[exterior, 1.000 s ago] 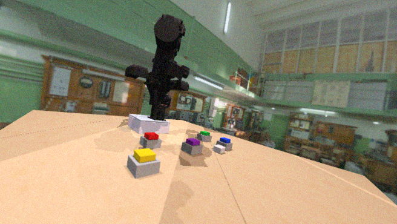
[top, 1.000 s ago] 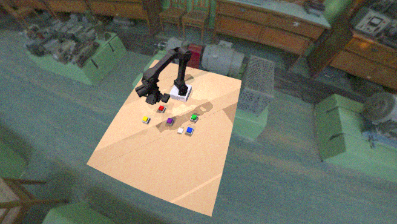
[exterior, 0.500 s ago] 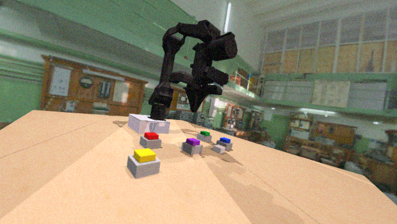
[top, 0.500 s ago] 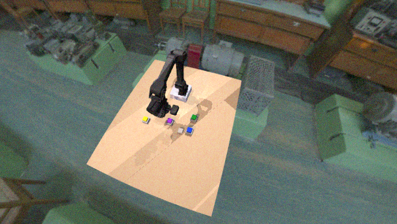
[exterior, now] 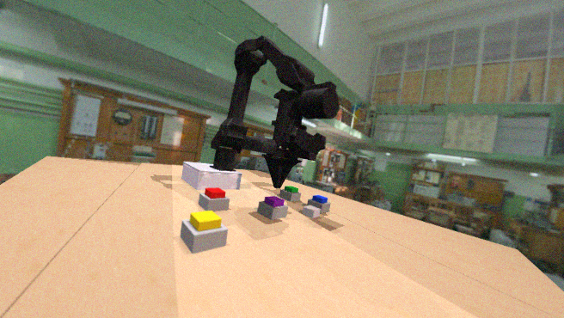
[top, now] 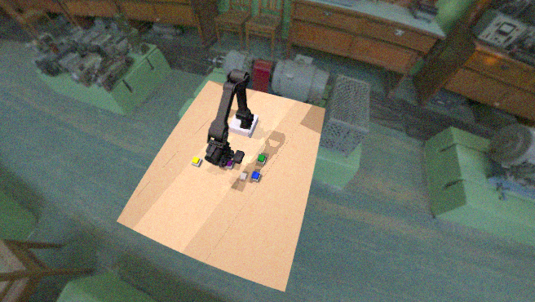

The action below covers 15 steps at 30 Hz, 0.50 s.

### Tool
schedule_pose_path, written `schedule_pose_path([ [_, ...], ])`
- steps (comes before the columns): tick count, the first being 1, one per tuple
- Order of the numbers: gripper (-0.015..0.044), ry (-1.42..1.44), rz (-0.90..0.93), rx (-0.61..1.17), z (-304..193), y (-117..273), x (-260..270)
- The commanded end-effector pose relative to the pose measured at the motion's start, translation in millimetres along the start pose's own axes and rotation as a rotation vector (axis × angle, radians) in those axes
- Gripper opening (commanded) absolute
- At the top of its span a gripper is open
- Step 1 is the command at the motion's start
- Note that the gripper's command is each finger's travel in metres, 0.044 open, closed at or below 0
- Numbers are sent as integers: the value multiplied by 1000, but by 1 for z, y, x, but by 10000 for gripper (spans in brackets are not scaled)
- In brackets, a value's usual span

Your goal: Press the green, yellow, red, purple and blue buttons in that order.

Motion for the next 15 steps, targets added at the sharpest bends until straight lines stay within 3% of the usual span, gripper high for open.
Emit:
schedule_pose_path([
  [1,20,-4,1,5,-1,-6,0],
  [15,20,-4,1,5,-1,-29,0],
])
Point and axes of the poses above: the point midway between the two fingers, 35 mm back from their tips, its own y axis back along the fingers, its own x axis across the jaws, z = x × y, the point moved 2 cm from there along y, back along the fingers, and after that the axes turned 13 degrees about y, right-handed, at the moved point
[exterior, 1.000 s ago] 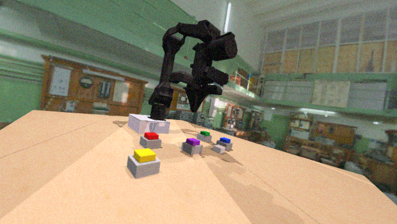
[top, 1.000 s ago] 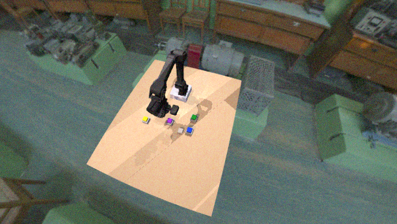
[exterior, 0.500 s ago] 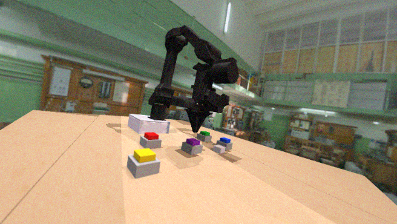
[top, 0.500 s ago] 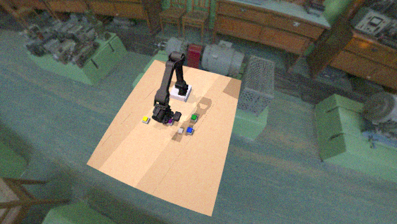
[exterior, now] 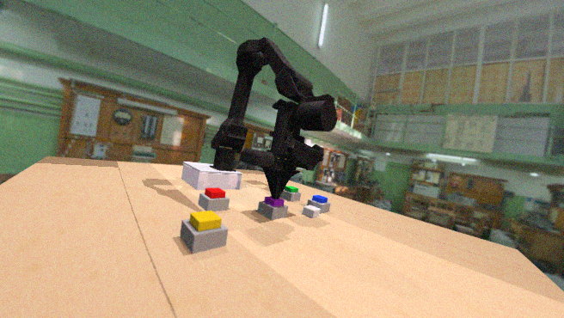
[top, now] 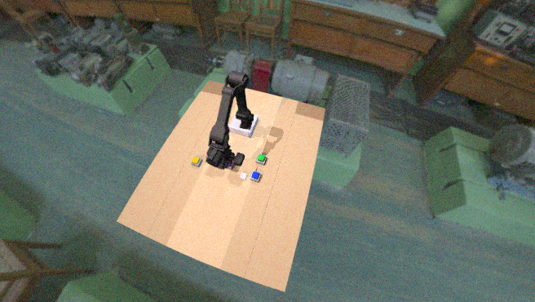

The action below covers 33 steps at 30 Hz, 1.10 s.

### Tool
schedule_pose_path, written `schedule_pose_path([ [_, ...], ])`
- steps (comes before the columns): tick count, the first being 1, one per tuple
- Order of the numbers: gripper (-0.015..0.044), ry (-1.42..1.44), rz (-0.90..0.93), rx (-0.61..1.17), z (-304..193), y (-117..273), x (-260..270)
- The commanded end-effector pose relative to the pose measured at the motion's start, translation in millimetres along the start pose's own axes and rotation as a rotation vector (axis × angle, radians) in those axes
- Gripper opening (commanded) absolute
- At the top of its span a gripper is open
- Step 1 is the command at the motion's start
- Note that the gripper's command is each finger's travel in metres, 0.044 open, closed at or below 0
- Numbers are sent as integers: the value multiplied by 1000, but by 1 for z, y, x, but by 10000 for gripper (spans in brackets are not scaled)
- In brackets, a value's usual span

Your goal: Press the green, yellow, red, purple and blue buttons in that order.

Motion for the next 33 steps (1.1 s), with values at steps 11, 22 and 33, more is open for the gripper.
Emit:
schedule_pose_path([
  [11,20,-5,1,6,-2,-9,1],
  [22,20,0,0,1,0,-6,0],
  [33,20,-5,1,6,0,77,0],
])
Point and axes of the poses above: the point midway between the two fingers, 35 mm back from their tips, its own y axis back along the fingers, its own x axis across the jaws, z = x × y, the point moved 2 cm from there along y, back along the fingers, and after that the axes turned 13 degrees about y, right-handed, at the moved point
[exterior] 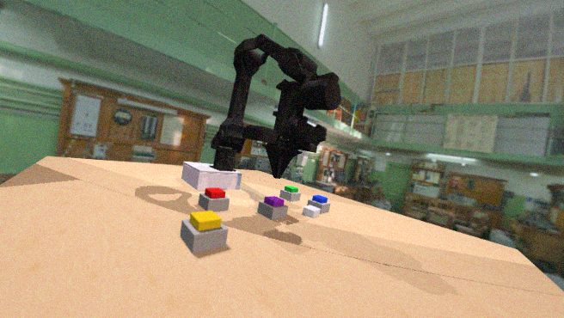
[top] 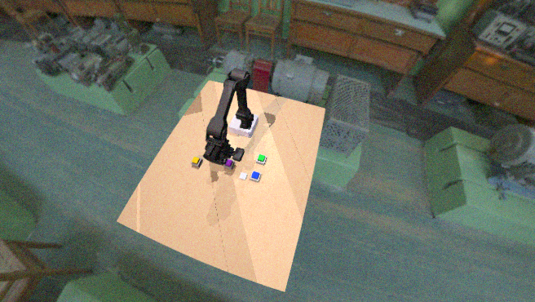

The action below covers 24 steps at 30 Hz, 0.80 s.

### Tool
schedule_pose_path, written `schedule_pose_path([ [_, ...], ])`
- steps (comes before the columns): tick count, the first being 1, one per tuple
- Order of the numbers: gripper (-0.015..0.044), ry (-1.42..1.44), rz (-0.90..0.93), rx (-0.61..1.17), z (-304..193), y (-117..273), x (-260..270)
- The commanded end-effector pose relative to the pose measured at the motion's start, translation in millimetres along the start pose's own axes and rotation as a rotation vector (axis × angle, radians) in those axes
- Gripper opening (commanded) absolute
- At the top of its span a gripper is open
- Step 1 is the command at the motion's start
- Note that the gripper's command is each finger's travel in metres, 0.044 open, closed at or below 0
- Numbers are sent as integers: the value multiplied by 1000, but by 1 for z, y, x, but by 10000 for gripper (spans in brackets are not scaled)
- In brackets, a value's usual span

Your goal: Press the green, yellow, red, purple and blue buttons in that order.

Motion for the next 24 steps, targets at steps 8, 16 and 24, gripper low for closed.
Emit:
schedule_pose_path([
  [8,20,1,-7,-29,12,41,15],
  [16,20,7,-1,-39,56,43,121],
  [24,20,-1,6,-31,60,33,153],
])
Point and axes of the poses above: the point midway between the two fingers, 35 mm back from their tips, its own y axis back along the fingers, its own x axis across the jaws, z = x × y, the point moved 2 cm from there along y, back along the fingers, and after that the axes turned 13 degrees about y, right-handed, at the moved point
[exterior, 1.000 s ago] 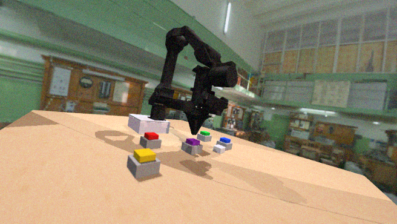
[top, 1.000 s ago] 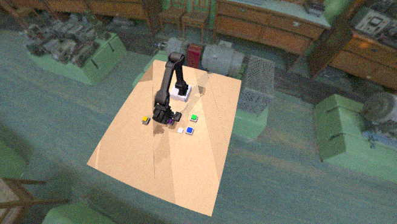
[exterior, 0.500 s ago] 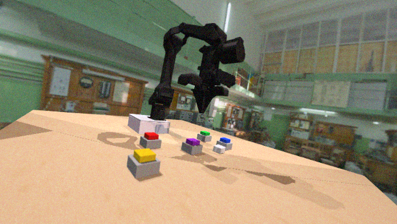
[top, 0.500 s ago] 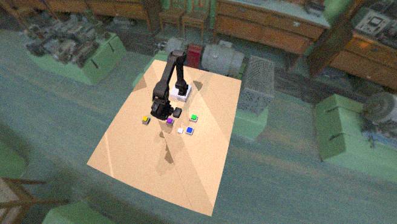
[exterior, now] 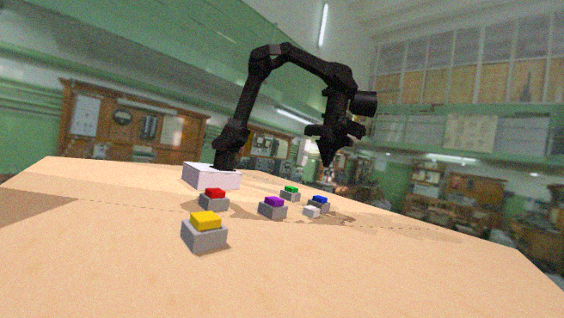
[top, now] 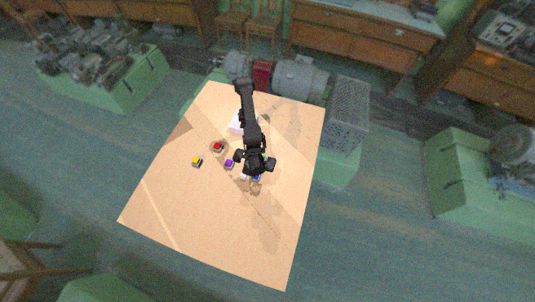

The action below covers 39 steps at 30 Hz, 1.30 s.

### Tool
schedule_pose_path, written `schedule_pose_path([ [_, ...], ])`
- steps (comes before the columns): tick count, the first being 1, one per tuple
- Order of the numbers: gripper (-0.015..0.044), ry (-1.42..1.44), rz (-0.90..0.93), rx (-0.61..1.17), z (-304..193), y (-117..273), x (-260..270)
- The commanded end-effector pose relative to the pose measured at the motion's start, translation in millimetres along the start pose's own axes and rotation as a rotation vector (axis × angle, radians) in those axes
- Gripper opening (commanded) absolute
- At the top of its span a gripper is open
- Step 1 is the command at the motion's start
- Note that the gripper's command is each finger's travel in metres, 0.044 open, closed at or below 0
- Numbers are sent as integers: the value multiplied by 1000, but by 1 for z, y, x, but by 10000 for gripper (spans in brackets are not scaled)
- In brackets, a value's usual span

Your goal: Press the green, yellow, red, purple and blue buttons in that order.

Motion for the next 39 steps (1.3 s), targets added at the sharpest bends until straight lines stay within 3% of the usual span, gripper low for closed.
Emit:
schedule_pose_path([
  [1,20,-18,0,3,3,-21,0],
  [5,20,-18,0,3,1,-60,0],
  [39,20,-18,0,4,0,-94,0],
])
Point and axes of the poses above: the point midway between the two fingers, 35 mm back from their tips, its own y axis back along the fingers, its own x axis across the jaws, z = x × y, the point moved 2 cm from there along y, back along the fingers, and after that the axes turned 13 degrees about y, right-handed, at the moved point
